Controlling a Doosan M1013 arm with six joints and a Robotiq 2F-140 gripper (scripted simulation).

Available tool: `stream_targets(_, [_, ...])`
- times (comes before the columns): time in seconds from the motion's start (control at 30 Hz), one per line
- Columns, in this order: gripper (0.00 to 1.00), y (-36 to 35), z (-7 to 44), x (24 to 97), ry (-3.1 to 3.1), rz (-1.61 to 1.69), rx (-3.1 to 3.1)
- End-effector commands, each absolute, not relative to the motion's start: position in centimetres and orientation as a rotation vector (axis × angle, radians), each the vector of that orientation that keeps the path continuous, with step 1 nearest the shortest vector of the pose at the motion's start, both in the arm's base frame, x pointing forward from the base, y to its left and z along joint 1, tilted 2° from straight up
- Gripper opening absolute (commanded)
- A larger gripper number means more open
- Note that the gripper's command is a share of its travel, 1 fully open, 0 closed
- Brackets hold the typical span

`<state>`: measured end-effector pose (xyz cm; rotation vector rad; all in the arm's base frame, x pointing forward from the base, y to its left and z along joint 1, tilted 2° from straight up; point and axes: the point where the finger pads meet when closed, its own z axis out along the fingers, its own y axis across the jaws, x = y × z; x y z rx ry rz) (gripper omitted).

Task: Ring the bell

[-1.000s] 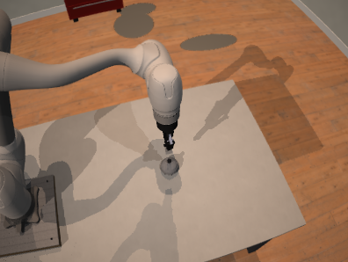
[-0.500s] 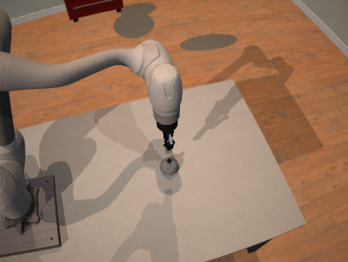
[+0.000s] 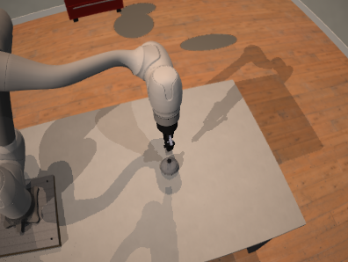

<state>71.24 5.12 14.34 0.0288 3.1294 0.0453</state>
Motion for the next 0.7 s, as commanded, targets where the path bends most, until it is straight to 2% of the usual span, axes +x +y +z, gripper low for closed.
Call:
stream_targets(0.0, [0.0, 5.2, 14.0, 71.2, 3.129, 0.046, 0.029])
stream_targets(0.67, [0.0, 5.7, 10.7, 71.3, 3.129, 0.046, 0.029])
